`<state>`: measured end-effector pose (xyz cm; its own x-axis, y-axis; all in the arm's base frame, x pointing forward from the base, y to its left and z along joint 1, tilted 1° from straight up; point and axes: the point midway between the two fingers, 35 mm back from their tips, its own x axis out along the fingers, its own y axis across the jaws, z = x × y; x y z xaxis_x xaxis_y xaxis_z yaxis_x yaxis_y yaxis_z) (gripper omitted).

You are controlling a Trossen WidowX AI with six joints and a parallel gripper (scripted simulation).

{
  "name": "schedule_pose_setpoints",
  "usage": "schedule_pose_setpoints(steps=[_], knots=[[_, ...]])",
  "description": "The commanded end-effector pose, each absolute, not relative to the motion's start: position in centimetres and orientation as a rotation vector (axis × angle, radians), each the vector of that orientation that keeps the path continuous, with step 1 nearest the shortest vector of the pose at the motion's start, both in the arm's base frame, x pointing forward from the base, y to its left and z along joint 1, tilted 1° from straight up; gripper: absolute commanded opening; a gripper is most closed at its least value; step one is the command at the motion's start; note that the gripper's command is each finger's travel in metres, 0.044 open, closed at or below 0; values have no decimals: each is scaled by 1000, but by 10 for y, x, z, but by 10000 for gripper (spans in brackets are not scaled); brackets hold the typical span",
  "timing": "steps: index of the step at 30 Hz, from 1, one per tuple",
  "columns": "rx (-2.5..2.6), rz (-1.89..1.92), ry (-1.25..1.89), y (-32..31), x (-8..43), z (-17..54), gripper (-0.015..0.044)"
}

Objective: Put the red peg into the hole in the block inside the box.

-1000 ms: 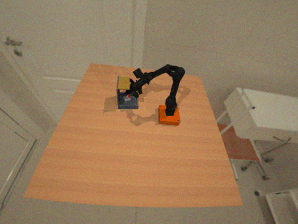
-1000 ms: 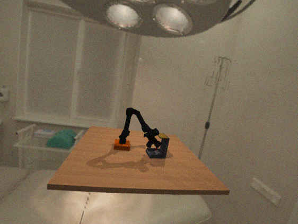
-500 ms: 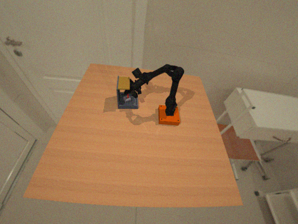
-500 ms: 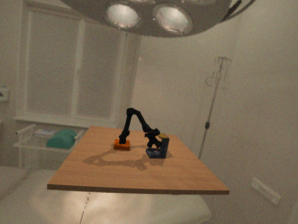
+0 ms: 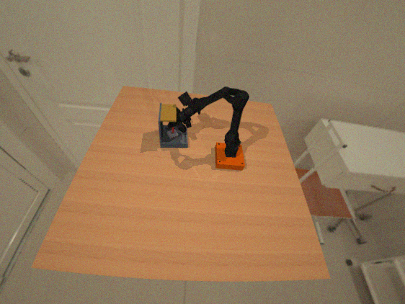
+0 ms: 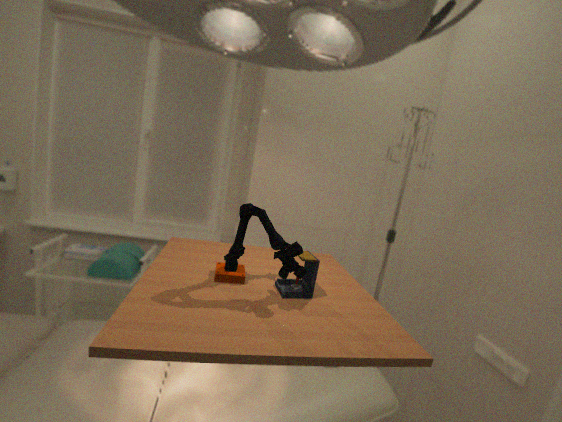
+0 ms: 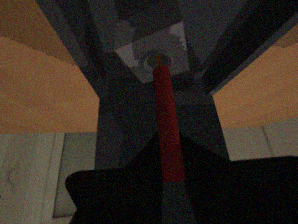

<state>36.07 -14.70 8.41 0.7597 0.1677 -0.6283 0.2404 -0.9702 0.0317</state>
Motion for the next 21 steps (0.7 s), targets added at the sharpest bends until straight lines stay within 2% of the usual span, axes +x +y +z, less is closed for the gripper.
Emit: schedule_pose_setpoints(steps=[1,21], knots=[[2843,-998,321,-149,363,85,0],[2843,-999,321,-148,362,66,0]])
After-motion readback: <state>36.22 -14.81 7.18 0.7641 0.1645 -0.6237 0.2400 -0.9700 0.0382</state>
